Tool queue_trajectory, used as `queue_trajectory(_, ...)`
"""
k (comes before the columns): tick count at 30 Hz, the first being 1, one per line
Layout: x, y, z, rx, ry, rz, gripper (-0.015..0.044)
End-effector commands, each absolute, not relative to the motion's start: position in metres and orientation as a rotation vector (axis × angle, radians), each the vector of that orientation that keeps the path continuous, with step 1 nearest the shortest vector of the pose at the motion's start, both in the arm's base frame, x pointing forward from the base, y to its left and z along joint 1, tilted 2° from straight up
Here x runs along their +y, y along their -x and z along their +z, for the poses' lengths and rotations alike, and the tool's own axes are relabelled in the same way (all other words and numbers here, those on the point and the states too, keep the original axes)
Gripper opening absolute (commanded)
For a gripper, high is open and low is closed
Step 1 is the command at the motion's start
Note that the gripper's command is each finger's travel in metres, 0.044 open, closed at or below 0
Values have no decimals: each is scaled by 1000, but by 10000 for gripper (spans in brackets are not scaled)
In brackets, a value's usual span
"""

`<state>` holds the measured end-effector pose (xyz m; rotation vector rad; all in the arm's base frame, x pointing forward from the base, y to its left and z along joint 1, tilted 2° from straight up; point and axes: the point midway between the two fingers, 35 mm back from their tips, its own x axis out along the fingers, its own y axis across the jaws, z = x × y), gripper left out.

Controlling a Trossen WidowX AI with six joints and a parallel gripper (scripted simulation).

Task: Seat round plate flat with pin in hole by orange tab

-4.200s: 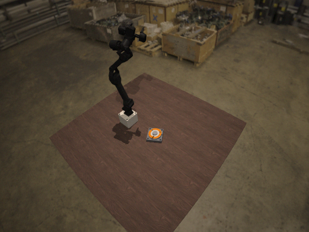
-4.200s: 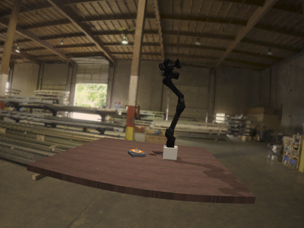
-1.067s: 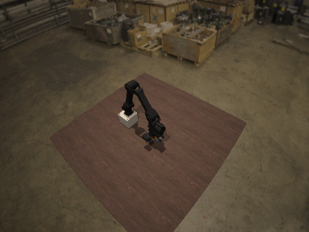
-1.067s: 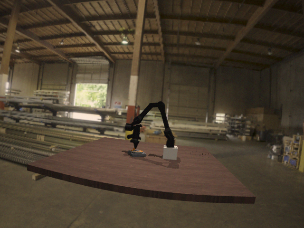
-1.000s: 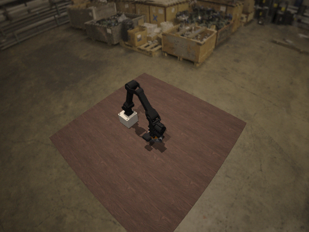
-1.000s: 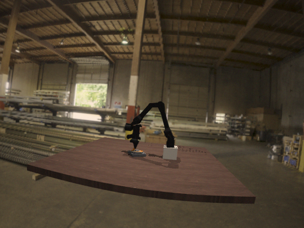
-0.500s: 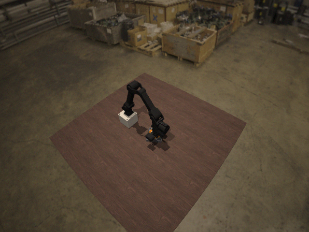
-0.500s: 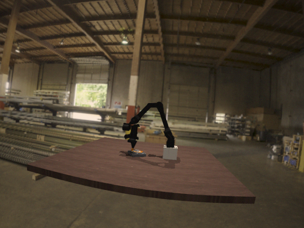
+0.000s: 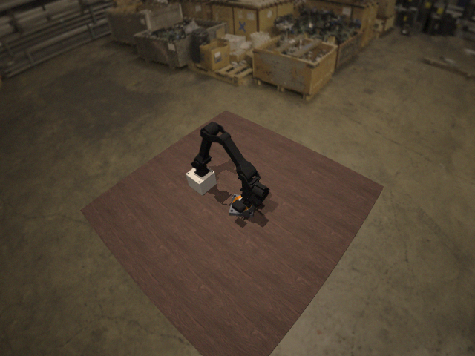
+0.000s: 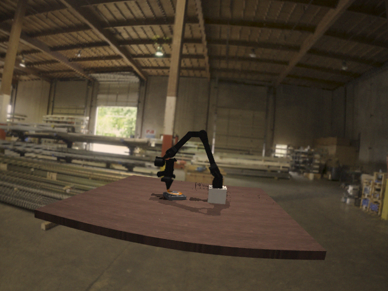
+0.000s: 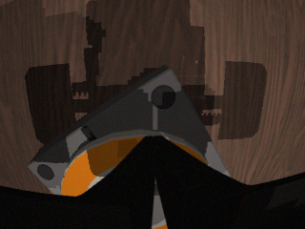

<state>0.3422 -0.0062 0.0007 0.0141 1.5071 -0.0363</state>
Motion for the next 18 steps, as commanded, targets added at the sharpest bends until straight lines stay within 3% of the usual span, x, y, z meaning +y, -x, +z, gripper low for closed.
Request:
queue_trajectory(1,1,-344,2,1503,-20,-34,0)
queue_trajectory(18,17,-341,1,1504,-22,-33,0)
